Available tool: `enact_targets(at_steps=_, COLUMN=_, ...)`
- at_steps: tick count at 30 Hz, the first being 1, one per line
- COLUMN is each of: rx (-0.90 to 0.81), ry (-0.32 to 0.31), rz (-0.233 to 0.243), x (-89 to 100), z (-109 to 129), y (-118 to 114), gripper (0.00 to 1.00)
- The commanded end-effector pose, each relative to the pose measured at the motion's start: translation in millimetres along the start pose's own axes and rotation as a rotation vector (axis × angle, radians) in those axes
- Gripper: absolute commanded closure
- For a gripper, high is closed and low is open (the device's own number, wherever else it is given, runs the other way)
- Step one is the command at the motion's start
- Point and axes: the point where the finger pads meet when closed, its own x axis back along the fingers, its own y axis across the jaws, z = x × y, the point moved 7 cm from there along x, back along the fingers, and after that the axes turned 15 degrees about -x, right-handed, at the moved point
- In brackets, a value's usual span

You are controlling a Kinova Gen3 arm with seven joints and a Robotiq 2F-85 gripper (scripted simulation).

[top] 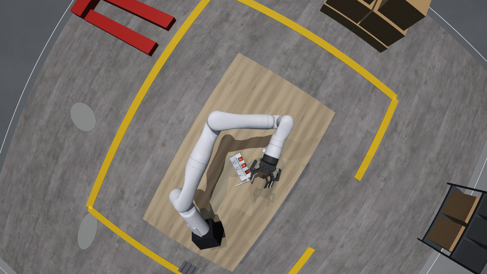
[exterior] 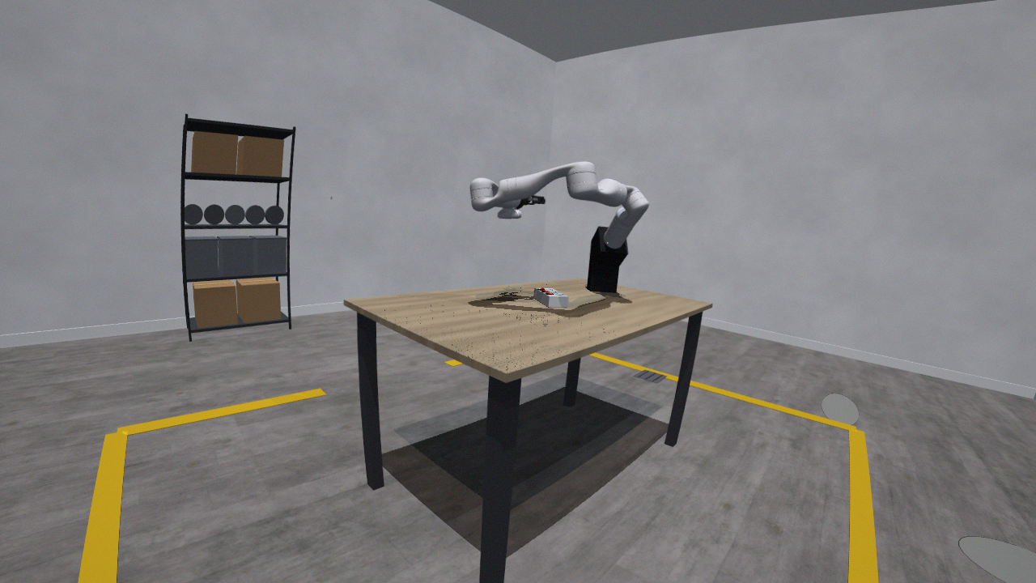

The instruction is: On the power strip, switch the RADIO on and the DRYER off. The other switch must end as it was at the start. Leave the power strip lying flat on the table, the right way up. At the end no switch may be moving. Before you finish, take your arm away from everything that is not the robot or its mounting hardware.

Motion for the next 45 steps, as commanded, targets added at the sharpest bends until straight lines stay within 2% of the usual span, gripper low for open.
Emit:
enact_targets(at_steps=1, rx=-0.002, ry=0.001, rz=0.000, x=0.1, z=-1.0, y=0.3, gripper=0.00)
enact_targets(at_steps=17, rx=-0.002, ry=0.001, rz=0.000, x=0.1, z=-1.0, y=0.3, gripper=0.00)
enact_targets(at_steps=18, rx=-0.002, ry=0.001, rz=0.000, x=0.1, z=-1.0, y=0.3, gripper=1.00)
enact_targets(at_steps=45, rx=-0.002, ry=0.001, rz=0.000, x=0.0, z=-1.0, y=0.3, gripper=1.00)
